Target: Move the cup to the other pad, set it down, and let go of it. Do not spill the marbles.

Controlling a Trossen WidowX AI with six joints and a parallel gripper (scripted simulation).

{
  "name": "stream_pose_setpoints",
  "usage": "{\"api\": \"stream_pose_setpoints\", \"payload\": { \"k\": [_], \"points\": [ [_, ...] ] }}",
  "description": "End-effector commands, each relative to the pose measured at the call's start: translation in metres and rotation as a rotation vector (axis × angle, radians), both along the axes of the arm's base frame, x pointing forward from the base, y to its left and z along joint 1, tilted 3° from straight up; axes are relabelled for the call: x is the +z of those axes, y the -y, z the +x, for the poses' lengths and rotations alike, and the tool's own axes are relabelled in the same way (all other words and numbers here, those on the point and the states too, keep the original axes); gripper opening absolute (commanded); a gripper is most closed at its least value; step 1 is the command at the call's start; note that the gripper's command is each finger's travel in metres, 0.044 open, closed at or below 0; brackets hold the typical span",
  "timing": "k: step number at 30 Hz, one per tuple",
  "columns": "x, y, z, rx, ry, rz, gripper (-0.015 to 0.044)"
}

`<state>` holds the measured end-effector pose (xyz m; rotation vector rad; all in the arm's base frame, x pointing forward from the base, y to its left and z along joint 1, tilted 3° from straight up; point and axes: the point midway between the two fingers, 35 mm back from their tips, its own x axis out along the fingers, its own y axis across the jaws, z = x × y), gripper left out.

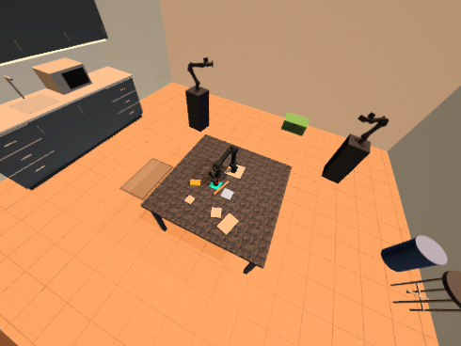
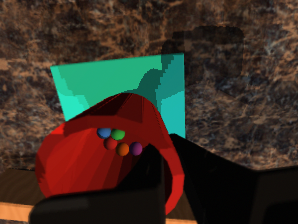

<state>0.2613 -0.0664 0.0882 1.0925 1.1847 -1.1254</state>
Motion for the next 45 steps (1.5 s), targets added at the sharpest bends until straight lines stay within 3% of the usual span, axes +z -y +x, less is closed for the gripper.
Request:
{"api": "stream_pose_setpoints", "payload": {
  "k": [1,13,18,45],
  "points": [
    [-0.004,0.0,-0.002,0.005,-0.006,0.002,0.0],
    [-0.001,0.0,0.0,0.0,-0.001,0.0,0.0],
    [-0.001,0.0,0.0,0.0,-0.001,0.0,0.0128],
    [0.026,-0.002,-0.002,0.003,-0.004,0.002,0.0128]
  ]
}}
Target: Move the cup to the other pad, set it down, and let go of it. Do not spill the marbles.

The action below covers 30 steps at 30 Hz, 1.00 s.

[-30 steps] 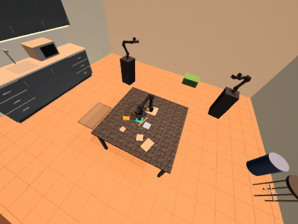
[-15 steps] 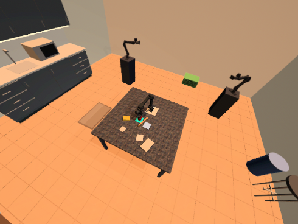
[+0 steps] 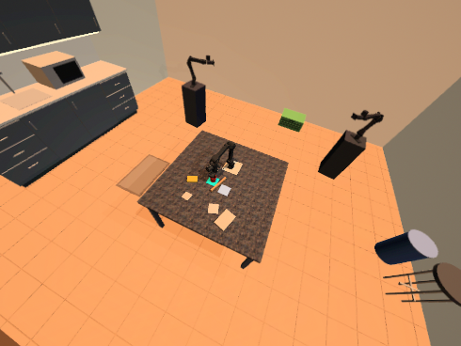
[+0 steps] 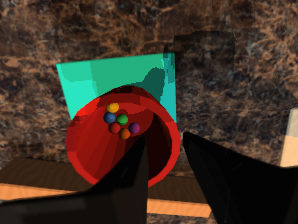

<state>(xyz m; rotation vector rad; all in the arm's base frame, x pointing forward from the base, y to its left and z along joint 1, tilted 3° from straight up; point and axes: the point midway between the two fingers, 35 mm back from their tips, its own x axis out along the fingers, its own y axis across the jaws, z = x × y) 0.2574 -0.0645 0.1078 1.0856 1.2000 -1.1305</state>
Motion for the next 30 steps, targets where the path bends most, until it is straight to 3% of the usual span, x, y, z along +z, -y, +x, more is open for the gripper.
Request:
{"api": "stream_pose_setpoints", "payload": {
  "k": [1,18,30],
  "points": [
    [0.008,0.0,0.002,-0.001,0.011,-0.002,0.0128],
    [0.027,-0.002,-0.005,0.001,0.008,0.0,0.0128],
    [0.028,-0.002,-0.005,0.003,-0.001,0.0,0.044]
  ]
}}
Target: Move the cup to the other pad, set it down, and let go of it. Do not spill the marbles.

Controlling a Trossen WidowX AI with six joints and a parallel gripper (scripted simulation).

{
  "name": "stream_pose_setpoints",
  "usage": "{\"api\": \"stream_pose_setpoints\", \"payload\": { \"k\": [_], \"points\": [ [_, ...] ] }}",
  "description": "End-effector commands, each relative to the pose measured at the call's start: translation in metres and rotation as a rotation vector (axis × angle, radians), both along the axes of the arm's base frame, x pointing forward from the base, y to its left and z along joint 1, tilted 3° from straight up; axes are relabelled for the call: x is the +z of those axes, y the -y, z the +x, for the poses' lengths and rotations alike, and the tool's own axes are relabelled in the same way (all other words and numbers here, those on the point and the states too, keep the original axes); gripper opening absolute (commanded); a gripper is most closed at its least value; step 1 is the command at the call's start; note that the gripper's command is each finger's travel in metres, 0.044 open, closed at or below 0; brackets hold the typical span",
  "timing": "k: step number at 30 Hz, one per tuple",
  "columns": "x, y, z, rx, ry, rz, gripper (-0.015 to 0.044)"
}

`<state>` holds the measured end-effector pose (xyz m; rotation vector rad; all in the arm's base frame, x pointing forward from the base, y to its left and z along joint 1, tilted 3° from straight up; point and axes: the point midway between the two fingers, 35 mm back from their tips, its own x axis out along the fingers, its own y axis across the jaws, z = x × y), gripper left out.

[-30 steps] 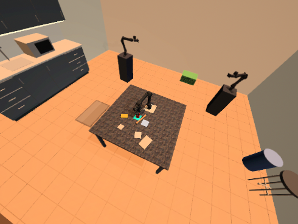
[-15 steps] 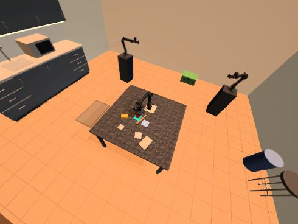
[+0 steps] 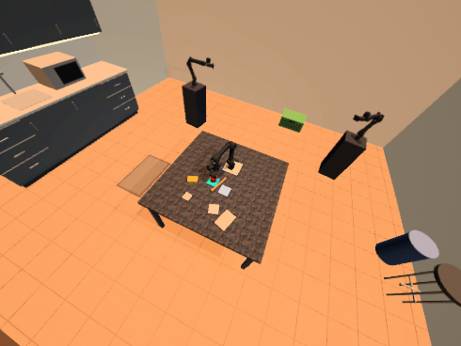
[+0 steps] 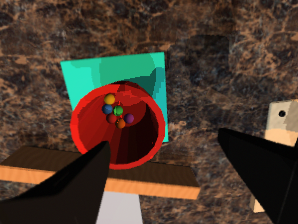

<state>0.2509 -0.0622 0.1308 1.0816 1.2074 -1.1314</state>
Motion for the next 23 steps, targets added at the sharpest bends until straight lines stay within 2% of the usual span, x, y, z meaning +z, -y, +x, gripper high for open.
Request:
{"api": "stream_pose_setpoints", "payload": {
  "k": [1,18,23],
  "points": [
    [0.007,0.0,0.001,0.0,0.005,-0.001,0.044],
    [0.062,-0.004,-0.003,-0.002,0.014,-0.002,0.044],
    [0.059,-0.004,-0.005,0.002,0.007,-0.001,0.044]
  ]
}}
